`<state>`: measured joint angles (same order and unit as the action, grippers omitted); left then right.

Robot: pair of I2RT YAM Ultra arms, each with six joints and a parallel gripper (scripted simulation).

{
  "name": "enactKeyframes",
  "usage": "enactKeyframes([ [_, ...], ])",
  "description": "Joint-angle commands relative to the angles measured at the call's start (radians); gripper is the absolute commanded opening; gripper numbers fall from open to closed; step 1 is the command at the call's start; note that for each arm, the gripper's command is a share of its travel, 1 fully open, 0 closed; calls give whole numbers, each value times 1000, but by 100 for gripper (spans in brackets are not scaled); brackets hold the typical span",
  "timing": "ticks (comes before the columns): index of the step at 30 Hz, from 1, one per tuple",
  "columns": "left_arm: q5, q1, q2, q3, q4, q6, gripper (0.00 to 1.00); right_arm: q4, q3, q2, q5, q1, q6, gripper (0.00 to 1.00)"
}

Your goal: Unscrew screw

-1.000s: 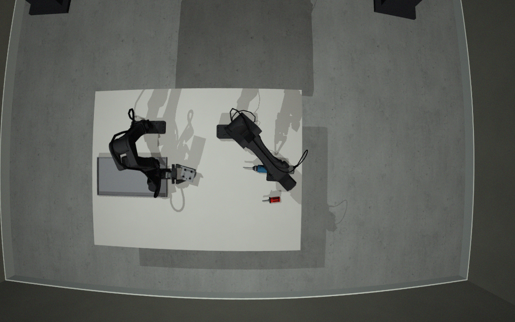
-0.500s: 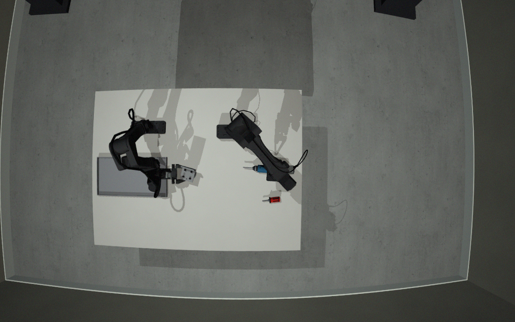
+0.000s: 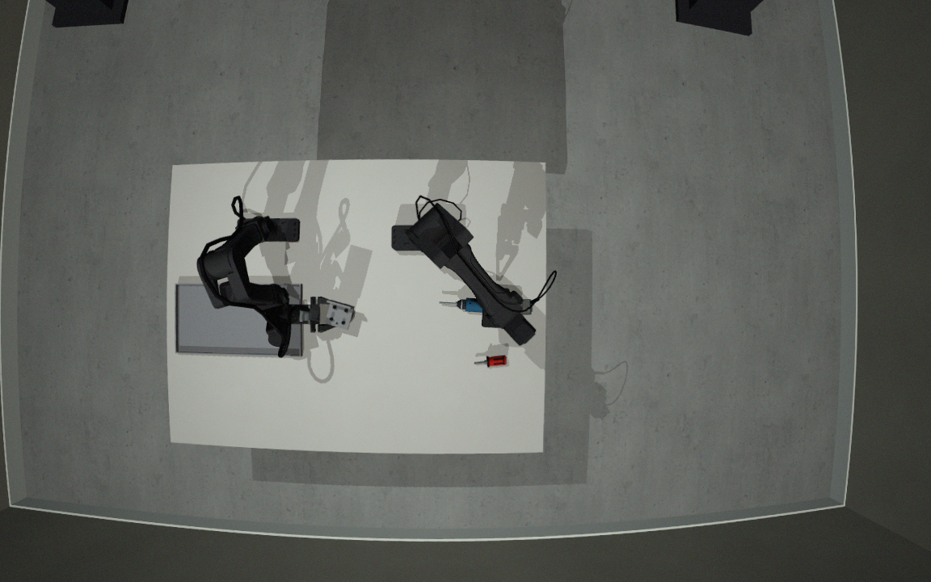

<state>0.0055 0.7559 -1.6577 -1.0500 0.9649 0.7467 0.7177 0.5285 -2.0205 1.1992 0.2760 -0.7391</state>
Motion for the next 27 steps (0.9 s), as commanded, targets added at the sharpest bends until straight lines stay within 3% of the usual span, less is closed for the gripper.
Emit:
enactKeyframes([
  [1, 3, -14, 28, 16, 11, 7, 65, 2, 1, 5, 6, 3, -2, 60],
  [27, 3, -14, 28, 16, 11, 7, 65, 1, 1, 5, 6, 3, -2, 59],
])
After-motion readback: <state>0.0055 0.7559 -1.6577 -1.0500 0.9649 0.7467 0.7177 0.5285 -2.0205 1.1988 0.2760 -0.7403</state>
